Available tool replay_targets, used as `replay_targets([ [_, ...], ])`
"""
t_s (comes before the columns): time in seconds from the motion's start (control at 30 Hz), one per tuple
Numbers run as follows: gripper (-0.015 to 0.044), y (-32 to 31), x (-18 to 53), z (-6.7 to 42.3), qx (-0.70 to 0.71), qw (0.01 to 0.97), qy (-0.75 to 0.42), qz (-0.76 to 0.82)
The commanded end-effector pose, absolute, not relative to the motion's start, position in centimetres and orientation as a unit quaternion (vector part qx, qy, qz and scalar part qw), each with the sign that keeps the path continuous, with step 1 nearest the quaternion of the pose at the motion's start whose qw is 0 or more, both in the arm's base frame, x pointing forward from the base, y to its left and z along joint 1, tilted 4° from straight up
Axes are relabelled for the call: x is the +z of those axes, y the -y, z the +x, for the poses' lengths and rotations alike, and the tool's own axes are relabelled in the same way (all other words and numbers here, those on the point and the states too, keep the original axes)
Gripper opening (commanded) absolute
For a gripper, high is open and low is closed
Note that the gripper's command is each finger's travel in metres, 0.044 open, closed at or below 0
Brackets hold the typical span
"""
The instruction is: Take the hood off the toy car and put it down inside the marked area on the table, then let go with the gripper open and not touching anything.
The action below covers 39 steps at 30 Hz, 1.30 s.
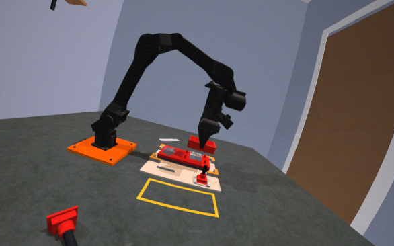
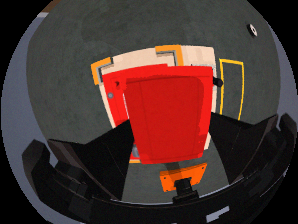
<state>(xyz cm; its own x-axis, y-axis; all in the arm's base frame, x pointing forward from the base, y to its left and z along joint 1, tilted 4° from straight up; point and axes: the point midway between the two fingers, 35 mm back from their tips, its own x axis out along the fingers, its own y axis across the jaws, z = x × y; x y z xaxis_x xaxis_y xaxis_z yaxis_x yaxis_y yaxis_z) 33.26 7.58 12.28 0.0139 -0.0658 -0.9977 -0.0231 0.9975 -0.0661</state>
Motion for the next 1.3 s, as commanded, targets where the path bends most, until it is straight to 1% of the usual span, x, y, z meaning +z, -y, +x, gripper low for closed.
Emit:
replay_targets([
  [0.0,0.0,-6.4,12.8,33.4,-0.012,0.715,-0.698,-0.031],
  [0.7,0.0,1.6,13.6,33.3,-0.013,0.719,-0.694,-0.03],
  [1.27,0.0,7.8,14.3,31.7,-0.016,0.719,-0.694,-0.033],
])
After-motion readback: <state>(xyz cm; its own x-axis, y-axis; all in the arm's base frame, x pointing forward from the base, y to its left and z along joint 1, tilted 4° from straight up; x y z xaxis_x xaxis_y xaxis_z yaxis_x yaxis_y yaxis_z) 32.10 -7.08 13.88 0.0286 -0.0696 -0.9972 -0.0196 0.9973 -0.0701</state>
